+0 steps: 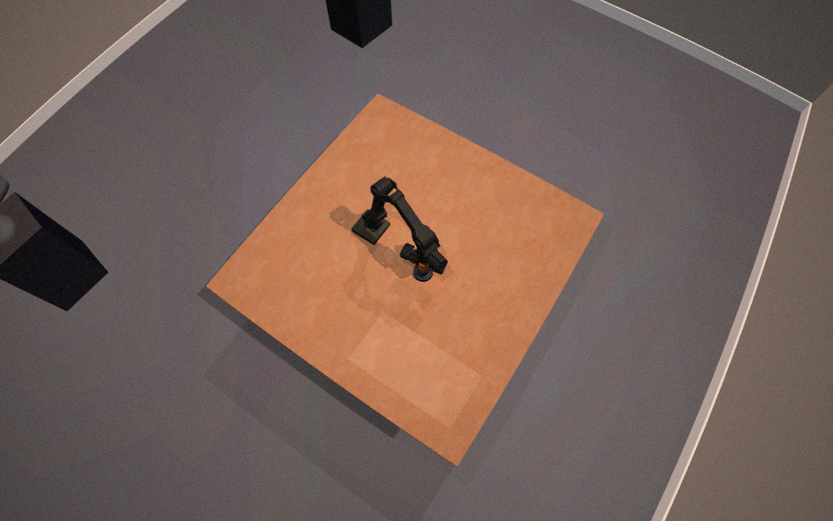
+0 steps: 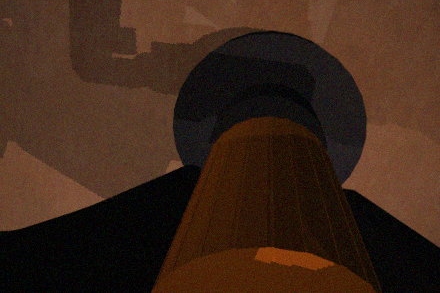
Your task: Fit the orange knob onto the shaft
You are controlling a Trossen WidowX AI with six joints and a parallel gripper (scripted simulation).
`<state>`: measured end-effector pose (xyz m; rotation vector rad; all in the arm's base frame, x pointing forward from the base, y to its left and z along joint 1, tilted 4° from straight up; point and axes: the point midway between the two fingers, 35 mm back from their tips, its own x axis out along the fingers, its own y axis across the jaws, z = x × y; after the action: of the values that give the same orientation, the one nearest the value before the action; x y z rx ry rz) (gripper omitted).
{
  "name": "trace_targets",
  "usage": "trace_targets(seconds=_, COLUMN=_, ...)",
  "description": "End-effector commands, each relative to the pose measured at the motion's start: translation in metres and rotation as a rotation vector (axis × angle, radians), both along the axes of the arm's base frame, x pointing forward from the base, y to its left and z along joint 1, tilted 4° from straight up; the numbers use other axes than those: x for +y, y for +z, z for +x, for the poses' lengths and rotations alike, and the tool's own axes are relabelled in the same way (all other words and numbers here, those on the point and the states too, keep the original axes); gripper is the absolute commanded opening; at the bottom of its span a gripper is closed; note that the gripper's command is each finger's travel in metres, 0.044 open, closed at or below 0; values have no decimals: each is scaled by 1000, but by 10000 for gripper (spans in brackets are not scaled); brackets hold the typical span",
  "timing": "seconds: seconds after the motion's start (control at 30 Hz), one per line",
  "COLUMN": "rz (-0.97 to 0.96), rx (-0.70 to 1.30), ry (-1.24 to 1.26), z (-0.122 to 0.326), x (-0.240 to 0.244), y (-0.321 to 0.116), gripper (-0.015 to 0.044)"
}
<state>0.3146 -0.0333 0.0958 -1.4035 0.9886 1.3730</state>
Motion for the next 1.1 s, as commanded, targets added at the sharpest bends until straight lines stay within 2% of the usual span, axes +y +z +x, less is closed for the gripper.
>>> trace_targets(seconds=0.0, rz=4, rx=-3, ry=3, z=1, x=0, y=0, gripper=0)
trace_targets(seconds=0.4, rz=3, rx=-3, ry=12, z=1, x=0, y=5, gripper=0)
trace_targets(seconds=0.63, rz=-9, rx=-14, ry=212, z=1, x=1, y=3, gripper=0)
trace_targets(seconds=1.07, rz=-9, rx=-14, ry=212, z=0, x=1, y=-1, gripper=0)
